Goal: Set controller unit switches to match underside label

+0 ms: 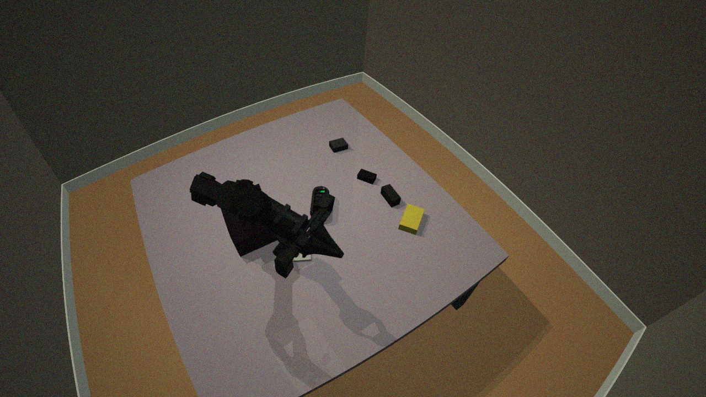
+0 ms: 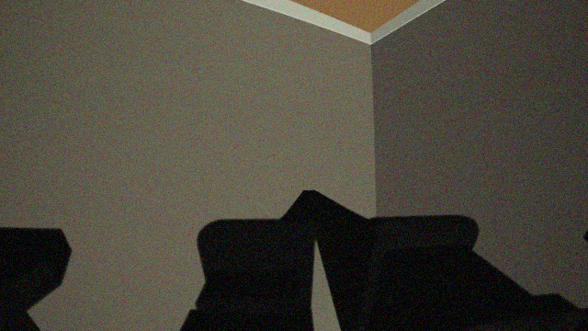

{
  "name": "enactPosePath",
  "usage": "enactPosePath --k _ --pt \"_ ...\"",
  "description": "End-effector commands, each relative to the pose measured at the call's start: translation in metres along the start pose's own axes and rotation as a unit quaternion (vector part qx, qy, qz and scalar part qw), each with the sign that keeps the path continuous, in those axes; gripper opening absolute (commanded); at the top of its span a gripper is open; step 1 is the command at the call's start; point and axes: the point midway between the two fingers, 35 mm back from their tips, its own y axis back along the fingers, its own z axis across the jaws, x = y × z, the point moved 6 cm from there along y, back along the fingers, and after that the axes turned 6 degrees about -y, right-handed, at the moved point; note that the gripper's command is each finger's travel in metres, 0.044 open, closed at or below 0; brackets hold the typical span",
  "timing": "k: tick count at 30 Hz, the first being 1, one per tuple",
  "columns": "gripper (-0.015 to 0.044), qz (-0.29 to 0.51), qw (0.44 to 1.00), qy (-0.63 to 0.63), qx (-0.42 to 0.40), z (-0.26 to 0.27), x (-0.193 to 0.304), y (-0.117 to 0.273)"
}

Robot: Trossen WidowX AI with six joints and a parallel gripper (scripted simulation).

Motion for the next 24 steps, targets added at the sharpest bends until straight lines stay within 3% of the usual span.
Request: enactPosePath --k 1,14,21,24 --pt "0.0 -0.077 0.996 0.015 0.041 -0.026 -0.04 -0.046" --pt "0.0 -0.265 0.938 0.102 0.199 -0.144 -0.164 -0.127" --pt "0.0 -0.365 0.872 0.167 0.281 -0.224 -0.241 -0.137" --pt "0.0 -0.37 0.849 0.202 0.317 -0.245 -0.256 -0.129"
